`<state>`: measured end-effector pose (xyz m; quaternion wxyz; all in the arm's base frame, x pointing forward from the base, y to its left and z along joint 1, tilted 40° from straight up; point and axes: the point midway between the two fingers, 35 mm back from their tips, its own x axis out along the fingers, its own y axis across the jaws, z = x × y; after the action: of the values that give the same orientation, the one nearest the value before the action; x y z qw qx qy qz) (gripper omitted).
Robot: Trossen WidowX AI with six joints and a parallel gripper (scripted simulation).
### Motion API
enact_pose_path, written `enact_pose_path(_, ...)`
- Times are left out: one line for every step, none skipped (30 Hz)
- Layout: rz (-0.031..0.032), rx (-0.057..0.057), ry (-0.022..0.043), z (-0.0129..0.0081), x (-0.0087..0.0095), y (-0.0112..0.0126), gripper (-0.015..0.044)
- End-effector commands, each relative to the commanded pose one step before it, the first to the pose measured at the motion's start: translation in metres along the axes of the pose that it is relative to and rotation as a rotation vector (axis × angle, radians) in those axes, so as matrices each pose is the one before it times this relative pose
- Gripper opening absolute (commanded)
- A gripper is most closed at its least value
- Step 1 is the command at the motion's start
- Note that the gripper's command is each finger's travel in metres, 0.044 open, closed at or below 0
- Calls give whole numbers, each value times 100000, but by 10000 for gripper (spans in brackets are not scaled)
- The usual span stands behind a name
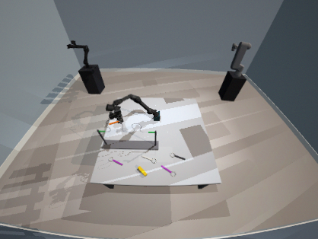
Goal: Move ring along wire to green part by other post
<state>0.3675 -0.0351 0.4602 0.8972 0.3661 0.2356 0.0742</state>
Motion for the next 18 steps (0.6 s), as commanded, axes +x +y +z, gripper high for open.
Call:
enact_pose_path(-1997, -5309, -1155, 143, -90, 6, -150)
enact_pose_path(-536, -1126, -141, 0, 7, -51, -150)
enact_pose_path(-547, -1150, -144, 1, 7, -53, -150)
enact_pose_path(-548, -1153, -145, -1, 8, -53, -150)
enact_pose_path(-546, -1152, -144, -2, 8, -53, -150)
enact_pose_path(-546, -1151, -144, -1, 8, -53, -150)
enact_pose_path(-545, -1151, -145, 0, 8, -53, -150)
enact_pose_path(-545, -1151, -145, 1, 7, -53, -150)
enact_pose_path(-544, -1150, -145, -1, 9, -53, -150)
enact_pose_path(-544, -1151, -145, -2, 9, -53, -150)
enact_pose_path(-543, -1151, -145, -1, 8, -53, -150)
enact_pose_path(-543, -1151, -145, 0, 8, -53, -150)
enact_pose_path(-543, -1151, -146, 1, 7, -53, -150)
enact_pose_path(-542, -1150, -146, -2, 9, -53, -150)
enact_pose_path(-542, -1151, -146, -2, 9, -53, -150)
enact_pose_path(-541, -1152, -147, -1, 8, -53, -150)
enact_pose_path(-541, -1152, -147, 0, 8, -53, -150)
enact_pose_path(-540, -1152, -147, 1, 7, -53, -150)
